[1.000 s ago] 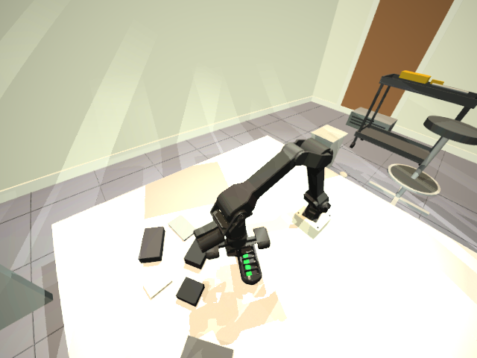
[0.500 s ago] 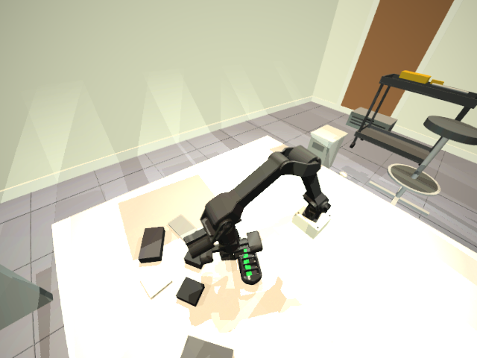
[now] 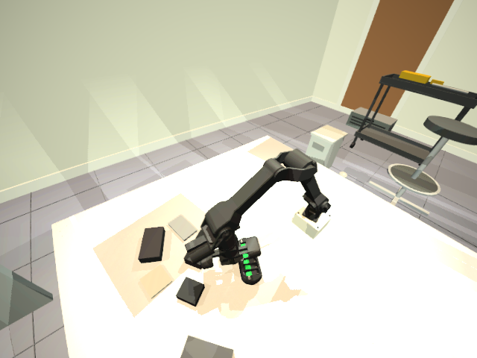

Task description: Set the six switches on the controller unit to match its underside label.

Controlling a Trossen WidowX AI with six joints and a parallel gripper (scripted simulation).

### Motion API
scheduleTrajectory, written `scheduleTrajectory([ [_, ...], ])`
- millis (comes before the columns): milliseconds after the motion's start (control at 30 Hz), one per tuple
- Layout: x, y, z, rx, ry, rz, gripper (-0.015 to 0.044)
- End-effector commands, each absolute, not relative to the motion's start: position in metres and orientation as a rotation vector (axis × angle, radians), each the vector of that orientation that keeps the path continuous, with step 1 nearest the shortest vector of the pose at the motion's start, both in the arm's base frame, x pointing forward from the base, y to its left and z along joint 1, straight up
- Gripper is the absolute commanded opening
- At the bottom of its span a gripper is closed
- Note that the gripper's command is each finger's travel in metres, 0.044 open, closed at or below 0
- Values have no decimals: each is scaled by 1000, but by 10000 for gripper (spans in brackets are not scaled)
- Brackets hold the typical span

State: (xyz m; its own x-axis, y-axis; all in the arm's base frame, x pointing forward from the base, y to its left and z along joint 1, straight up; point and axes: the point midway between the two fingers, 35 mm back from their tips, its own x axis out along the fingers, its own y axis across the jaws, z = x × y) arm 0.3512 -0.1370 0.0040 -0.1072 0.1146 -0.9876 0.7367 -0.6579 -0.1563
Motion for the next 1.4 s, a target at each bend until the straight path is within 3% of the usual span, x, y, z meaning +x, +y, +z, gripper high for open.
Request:
scheduleTrajectory([
  [0, 350, -135, -6, 1710, 951, -1824, 0],
  [1367, 331, -117, -7, 1710, 953, -1825, 0],
])
